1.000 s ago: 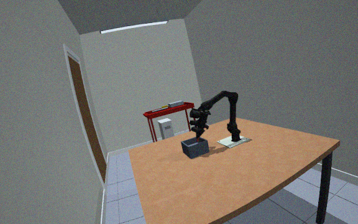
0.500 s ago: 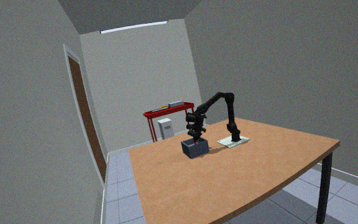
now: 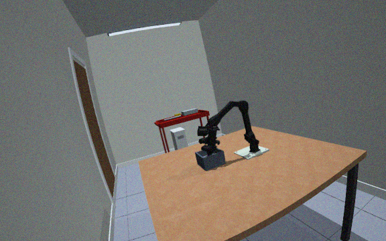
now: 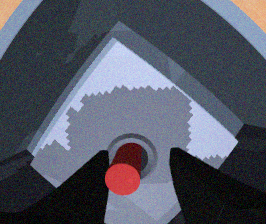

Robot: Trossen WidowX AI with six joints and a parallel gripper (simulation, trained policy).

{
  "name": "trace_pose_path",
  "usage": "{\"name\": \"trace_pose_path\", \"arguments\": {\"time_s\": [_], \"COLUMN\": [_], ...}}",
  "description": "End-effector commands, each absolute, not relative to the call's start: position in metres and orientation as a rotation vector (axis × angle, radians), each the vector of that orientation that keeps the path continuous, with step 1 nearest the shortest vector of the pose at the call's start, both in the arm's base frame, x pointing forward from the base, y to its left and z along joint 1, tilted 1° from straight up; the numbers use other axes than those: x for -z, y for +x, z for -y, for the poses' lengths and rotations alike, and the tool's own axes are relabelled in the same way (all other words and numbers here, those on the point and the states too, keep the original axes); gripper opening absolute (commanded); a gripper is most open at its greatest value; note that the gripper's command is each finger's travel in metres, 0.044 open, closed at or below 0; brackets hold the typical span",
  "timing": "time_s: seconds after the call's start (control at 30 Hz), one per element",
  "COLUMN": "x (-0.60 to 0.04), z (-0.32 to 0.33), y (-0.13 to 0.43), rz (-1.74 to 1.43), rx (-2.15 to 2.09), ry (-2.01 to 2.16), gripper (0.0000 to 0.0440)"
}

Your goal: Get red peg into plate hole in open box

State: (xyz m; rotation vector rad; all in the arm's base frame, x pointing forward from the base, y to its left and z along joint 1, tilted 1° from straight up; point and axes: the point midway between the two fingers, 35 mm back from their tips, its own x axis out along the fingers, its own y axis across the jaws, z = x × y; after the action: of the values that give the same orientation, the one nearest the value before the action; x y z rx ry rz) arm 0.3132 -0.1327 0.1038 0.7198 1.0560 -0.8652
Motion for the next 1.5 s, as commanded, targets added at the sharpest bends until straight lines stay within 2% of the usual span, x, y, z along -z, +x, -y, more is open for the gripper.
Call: {"name": "trace_pose_path", "arguments": {"time_s": [0.0, 0.6, 1.47], "x": [-0.106, -0.116, -0.114], "z": [0.136, 0.152, 0.183], "y": [0.319, 0.344, 0.349], "rz": [-1.076, -1.16, -1.249], "rx": [0.86, 0.8, 0.79], "ry": [0.69, 0.591, 0.54], "gripper": [0.015, 0.0149, 0.016]}}
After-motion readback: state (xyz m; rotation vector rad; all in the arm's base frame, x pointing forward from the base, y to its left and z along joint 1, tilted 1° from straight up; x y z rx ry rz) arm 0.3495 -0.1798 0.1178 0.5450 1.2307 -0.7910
